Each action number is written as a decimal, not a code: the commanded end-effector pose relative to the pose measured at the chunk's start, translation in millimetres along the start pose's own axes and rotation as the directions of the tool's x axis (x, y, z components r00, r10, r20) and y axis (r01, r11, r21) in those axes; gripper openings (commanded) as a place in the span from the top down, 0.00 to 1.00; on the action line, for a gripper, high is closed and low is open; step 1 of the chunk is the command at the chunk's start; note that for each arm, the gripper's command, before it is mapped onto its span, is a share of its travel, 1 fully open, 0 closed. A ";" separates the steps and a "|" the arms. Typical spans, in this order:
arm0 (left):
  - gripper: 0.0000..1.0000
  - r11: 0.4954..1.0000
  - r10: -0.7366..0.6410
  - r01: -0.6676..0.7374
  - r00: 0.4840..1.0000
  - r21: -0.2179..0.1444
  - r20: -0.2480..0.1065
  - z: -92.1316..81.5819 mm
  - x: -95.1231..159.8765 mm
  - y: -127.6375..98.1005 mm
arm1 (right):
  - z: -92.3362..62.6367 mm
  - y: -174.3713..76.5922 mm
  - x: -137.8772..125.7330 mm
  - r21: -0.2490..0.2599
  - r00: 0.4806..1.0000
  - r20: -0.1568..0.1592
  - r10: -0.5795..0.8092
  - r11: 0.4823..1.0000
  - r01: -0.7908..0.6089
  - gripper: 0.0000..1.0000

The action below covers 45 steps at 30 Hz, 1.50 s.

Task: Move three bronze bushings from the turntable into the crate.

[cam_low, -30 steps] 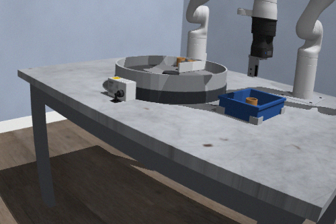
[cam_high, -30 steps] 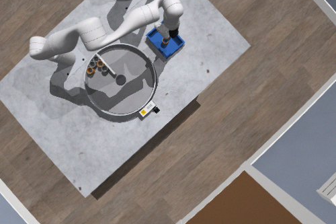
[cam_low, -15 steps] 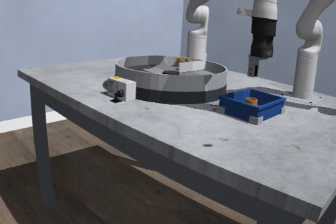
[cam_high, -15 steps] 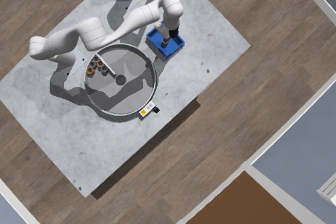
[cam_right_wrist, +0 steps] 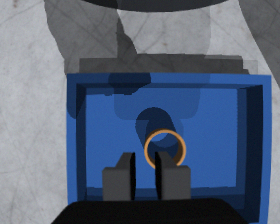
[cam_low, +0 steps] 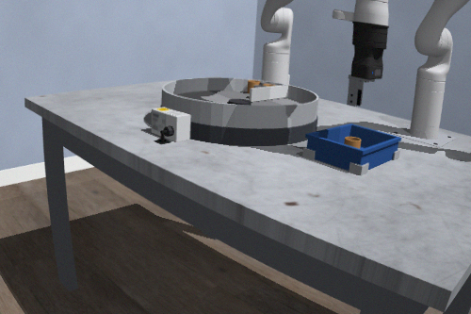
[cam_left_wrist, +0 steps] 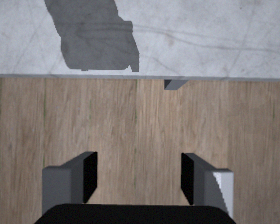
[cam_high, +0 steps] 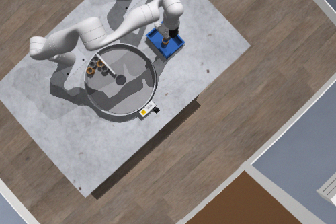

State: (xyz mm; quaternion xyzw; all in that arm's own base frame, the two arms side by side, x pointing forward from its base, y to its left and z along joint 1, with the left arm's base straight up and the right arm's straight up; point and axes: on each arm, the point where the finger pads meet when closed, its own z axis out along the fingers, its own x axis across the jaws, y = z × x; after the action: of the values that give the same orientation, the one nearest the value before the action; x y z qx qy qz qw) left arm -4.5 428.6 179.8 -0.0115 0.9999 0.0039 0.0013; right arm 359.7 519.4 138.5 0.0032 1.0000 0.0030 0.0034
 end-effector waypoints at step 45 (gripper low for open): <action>0.00 1.000 0.004 -0.004 1.000 0.008 -0.003 -0.6 3.5 -3.6 | -3.7 -11.2 9.0 -0.002 1.000 -0.006 -0.012 1.000 0.012 0.64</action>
State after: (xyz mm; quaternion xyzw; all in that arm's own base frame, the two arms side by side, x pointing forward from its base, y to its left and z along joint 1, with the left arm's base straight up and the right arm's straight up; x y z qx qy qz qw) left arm -4.5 428.6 179.8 -0.0115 0.9999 0.0039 0.0013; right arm 352.6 511.9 137.5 -0.0055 1.0000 -0.0015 0.0015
